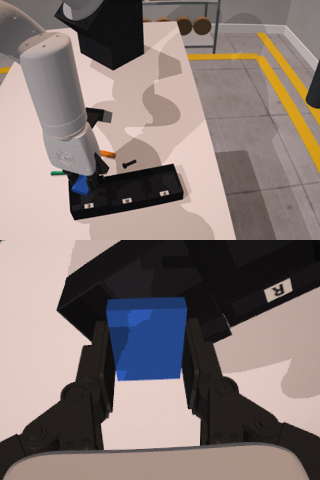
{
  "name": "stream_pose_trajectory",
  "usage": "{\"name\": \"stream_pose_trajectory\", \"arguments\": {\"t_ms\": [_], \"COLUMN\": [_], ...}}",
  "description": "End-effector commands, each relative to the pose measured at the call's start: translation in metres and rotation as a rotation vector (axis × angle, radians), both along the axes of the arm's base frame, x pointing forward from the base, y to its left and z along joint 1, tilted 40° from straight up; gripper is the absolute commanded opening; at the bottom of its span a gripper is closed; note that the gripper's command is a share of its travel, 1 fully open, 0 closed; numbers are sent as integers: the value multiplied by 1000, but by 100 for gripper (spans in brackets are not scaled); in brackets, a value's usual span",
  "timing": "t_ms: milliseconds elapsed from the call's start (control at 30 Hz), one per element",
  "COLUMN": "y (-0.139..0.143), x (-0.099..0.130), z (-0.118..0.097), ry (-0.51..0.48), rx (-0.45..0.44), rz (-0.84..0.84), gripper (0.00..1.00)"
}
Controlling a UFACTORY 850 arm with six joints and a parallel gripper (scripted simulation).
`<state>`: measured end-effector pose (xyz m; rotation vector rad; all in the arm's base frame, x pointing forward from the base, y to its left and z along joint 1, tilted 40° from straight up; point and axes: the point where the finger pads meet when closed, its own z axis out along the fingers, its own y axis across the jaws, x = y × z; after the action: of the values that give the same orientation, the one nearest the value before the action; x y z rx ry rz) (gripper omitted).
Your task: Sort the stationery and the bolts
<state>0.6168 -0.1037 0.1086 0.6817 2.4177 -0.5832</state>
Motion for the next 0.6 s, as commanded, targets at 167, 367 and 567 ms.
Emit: {"name": "stream_pose_trajectory", "arguments": {"t_ms": [167, 367, 567], "y": [0, 0, 0], "x": [0, 0, 0], "z": [1, 1, 1], "ry": [175, 267, 331], "rx": [-112, -169, -200], "rz": [213, 317, 374], "gripper": [0, 0, 0]}}
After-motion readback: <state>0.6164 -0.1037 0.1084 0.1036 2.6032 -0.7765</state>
